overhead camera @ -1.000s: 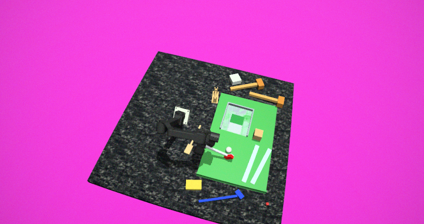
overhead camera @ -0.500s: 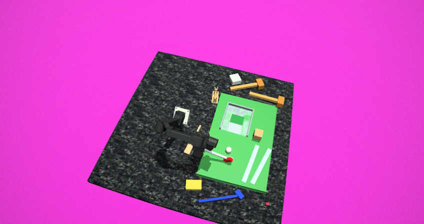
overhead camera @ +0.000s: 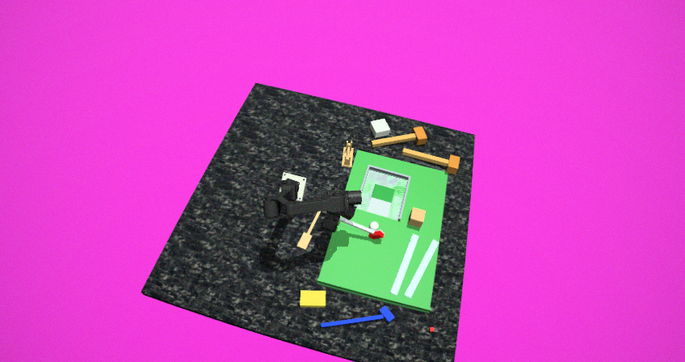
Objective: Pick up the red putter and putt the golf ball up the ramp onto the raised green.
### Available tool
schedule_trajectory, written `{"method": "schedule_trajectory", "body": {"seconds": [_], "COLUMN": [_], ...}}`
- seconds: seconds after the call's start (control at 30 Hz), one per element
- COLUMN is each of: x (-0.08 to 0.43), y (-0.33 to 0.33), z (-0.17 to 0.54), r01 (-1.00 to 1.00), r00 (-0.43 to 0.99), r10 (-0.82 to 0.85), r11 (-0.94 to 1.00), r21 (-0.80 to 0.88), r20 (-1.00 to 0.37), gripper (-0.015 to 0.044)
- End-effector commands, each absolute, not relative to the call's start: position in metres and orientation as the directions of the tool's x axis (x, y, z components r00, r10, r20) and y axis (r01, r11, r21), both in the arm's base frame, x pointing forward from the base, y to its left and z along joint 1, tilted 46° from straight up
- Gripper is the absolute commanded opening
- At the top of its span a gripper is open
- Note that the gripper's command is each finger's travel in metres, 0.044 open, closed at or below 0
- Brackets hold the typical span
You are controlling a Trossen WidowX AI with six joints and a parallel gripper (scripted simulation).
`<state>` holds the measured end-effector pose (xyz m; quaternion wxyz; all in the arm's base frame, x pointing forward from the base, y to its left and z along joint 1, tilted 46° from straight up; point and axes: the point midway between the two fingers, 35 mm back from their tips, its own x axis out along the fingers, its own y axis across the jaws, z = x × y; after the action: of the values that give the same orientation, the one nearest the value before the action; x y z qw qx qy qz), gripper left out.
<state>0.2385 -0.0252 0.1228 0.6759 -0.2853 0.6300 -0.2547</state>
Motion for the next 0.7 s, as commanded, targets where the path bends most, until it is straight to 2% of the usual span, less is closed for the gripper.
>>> {"method": "schedule_trajectory", "body": {"seconds": [0.0, 0.67], "x": [0.233, 0.229], "y": [-0.012, 0.023], "z": [0.109, 0.144], "r01": [-0.007, -0.009], "r00": [0.080, 0.077], "r10": [-0.712, -0.711], "r11": [0.699, 0.700], "r21": [-0.715, -0.714], "r20": [-0.697, -0.699], "gripper": [0.0000, 0.0000]}}
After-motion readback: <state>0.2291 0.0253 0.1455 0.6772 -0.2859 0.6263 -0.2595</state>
